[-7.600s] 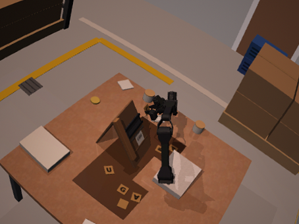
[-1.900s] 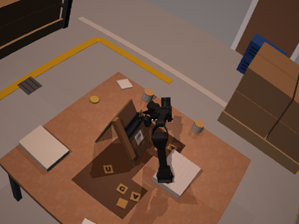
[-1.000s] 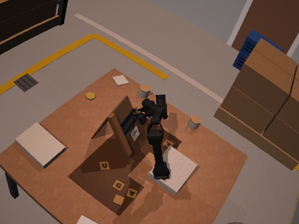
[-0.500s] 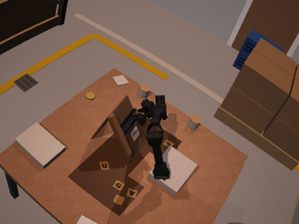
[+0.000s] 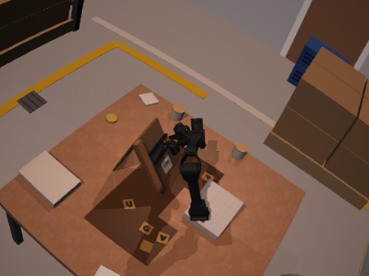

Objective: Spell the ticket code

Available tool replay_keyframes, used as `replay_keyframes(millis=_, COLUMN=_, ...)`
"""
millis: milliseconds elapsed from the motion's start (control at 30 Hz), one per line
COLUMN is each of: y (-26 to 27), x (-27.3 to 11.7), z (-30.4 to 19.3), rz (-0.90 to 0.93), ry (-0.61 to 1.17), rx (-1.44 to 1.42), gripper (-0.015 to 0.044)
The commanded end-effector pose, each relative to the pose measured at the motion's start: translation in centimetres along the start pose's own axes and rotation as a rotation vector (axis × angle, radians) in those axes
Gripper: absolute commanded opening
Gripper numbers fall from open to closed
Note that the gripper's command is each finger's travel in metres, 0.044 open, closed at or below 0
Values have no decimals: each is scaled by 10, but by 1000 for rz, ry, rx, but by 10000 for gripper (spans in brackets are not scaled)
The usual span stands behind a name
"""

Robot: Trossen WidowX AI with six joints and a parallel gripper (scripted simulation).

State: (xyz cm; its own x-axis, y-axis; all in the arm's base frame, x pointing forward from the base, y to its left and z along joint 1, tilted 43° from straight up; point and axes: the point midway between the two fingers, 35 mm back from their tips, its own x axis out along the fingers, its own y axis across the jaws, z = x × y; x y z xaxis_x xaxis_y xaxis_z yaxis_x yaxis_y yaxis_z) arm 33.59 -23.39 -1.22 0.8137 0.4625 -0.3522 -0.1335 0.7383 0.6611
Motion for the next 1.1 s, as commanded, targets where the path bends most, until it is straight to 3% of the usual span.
replay_keyframes(millis=0, y=3, x=0, z=0, rz=-3, ry=0, rx=0, gripper=0)
replay_keyframes(millis=1067, y=18, x=0, z=0, rz=-3, ry=0, rx=1, gripper=0)
